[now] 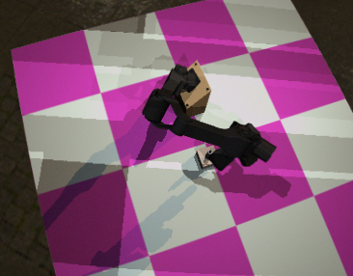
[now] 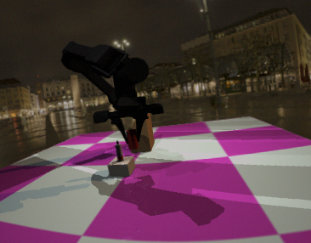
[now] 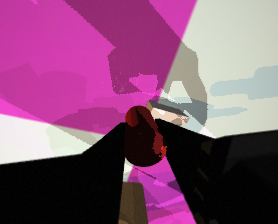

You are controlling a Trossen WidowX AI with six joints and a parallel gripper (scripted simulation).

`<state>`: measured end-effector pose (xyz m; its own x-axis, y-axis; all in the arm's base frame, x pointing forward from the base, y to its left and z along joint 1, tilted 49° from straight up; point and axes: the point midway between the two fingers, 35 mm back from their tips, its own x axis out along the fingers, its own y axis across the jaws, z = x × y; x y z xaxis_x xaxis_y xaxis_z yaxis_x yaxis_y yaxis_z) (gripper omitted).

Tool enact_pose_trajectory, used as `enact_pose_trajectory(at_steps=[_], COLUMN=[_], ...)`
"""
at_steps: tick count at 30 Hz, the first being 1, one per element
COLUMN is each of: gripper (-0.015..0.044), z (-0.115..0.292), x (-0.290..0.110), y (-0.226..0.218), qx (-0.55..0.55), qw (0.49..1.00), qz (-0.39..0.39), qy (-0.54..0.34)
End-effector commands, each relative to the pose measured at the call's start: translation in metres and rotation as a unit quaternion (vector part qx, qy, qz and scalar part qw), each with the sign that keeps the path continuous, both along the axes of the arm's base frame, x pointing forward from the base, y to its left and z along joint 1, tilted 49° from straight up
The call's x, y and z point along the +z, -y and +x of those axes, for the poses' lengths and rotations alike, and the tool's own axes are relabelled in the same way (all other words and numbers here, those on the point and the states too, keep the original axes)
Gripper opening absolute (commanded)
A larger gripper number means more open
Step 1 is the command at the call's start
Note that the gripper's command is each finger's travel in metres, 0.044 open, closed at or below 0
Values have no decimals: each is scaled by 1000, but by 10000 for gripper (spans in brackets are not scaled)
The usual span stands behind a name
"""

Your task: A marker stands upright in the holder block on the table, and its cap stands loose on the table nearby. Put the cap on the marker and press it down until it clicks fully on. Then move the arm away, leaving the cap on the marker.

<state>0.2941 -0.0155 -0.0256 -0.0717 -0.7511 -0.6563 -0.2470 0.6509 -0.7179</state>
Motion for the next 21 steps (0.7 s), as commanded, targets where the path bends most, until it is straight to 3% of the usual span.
enact_pose_trajectory(at_steps=[1, 21], gripper=[0, 0], z=[-5, -33], x=[14, 64], y=[1, 8], qx=[0, 3], qw=[1000, 1000], qz=[3, 4], qy=[3, -1])
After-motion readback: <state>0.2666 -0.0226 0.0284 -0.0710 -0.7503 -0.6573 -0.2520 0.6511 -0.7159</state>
